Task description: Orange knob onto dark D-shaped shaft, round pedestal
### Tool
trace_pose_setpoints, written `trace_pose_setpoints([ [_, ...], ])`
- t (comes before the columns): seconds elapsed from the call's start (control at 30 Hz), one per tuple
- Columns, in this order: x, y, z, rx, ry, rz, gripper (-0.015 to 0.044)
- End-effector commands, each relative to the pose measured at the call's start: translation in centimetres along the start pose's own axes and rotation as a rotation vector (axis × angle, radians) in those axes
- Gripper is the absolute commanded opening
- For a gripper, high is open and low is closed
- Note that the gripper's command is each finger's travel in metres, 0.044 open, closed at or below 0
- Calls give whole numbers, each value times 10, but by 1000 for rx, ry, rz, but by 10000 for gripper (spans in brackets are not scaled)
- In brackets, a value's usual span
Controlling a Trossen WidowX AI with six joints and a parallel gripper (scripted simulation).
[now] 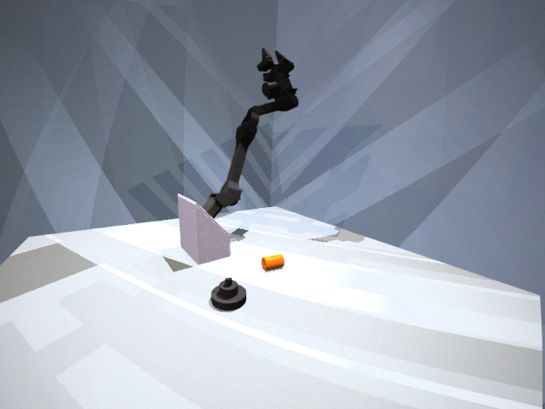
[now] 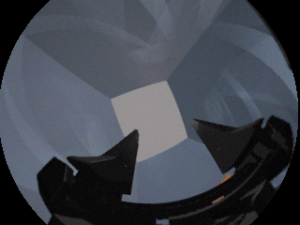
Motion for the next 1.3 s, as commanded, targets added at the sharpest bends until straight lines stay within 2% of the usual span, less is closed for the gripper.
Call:
trace_pose_setpoints([
  [0.0, 3, 2, 4, -15, 23, -11, 426],
  [0.1, 38, 22, 50, -168, 280, -98, 440],
  [0.33, 103, 34, 104, -346, 655, -129, 440],
  [0.5, 170, 28, 138, -444, 985, -66, 440],
  [0.7, 250, 0, 155, -484, 1353, 97, 440],
  [1.03, 372, -74, 134, -506, 1784, 678, 440],
  [1.27, 438, -135, 81, -396, 1894, 1211, 440],
])
Point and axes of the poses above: the point midway between the two fingers, 35 mm back from their tips, its own x axis back along the fingers, its own z axis across the jaws, y = z × x, the point moved 8 cm from there along x, back along the fingers, and after that the axes turned 14 degrees about x, right-handed, at the moved point
